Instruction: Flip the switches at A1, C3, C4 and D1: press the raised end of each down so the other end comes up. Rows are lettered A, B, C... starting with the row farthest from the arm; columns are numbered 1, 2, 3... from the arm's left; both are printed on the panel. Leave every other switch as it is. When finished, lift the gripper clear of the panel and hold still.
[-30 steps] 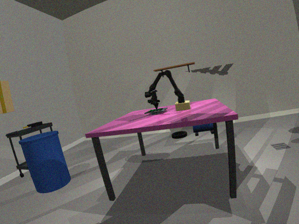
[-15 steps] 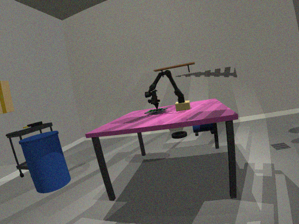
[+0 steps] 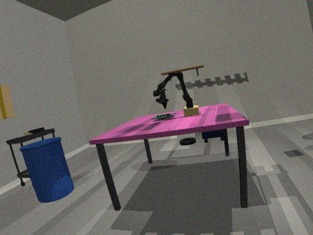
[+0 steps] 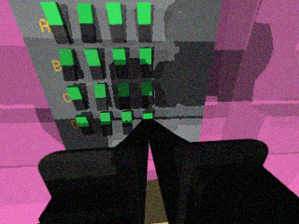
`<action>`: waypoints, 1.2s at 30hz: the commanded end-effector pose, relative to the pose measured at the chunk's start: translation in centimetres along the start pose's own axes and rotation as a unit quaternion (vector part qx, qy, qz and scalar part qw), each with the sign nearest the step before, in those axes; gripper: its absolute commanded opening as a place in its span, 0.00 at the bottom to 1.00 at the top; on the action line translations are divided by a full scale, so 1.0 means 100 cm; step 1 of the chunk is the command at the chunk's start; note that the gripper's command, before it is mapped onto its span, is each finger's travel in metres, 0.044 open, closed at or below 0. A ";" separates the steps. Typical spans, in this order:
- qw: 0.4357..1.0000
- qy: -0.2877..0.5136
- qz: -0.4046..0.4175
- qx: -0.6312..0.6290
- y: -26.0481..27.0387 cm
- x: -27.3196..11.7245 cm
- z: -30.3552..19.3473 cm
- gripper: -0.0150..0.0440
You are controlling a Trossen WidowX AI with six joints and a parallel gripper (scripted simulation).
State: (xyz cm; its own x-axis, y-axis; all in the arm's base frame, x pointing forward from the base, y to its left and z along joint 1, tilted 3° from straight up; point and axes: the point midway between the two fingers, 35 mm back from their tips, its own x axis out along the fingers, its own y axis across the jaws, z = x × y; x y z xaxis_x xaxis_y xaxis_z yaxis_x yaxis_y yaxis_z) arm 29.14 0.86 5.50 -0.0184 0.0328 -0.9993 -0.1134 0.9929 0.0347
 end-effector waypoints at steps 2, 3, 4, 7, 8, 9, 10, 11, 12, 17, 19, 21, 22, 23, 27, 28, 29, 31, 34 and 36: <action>1.000 -0.005 -0.001 -0.006 -0.003 0.007 -0.002 0.25; 1.000 -0.009 -0.001 -0.006 -0.003 0.017 -0.003 0.25; 1.000 -0.013 -0.001 -0.005 -0.003 0.026 -0.003 0.25; 1.000 -0.016 -0.001 -0.005 -0.003 0.034 -0.003 0.25; 1.000 -0.016 -0.001 -0.005 -0.003 0.034 -0.003 0.25; 1.000 -0.016 -0.001 -0.005 -0.003 0.034 -0.003 0.25; 1.000 -0.016 -0.001 -0.005 -0.003 0.035 -0.003 0.25; 1.000 -0.016 -0.001 -0.005 -0.003 0.039 -0.003 0.25; 1.000 -0.016 -0.001 -0.005 -0.003 0.043 -0.004 0.25; 1.000 -0.016 -0.001 -0.005 -0.003 0.046 -0.004 0.25; 1.000 -0.016 -0.001 -0.005 -0.003 0.049 -0.003 0.25; 1.000 -0.016 -0.001 -0.005 -0.003 0.052 -0.003 0.25; 1.000 -0.016 -0.001 -0.005 -0.003 0.054 -0.003 0.25; 1.000 -0.016 -0.001 -0.005 -0.003 0.056 -0.003 0.25; 1.000 -0.016 -0.001 -0.005 -0.003 0.058 -0.003 0.25; 1.000 -0.016 -0.001 -0.005 -0.003 0.058 -0.003 0.25; 1.000 -0.016 -0.001 -0.005 -0.003 0.058 -0.003 0.25; 1.000 -0.016 -0.001 -0.005 -0.003 0.058 -0.003 0.25; 1.000 -0.016 -0.001 -0.005 -0.003 0.058 -0.003 0.25; 1.000 -0.016 -0.001 -0.005 -0.003 0.058 -0.003 0.25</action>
State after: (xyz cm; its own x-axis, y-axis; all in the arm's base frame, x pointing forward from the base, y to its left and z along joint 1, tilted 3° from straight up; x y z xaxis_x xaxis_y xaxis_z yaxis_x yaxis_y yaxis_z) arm 28.73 0.66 -0.26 0.0130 0.0341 -0.9993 -0.1220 0.9920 0.0322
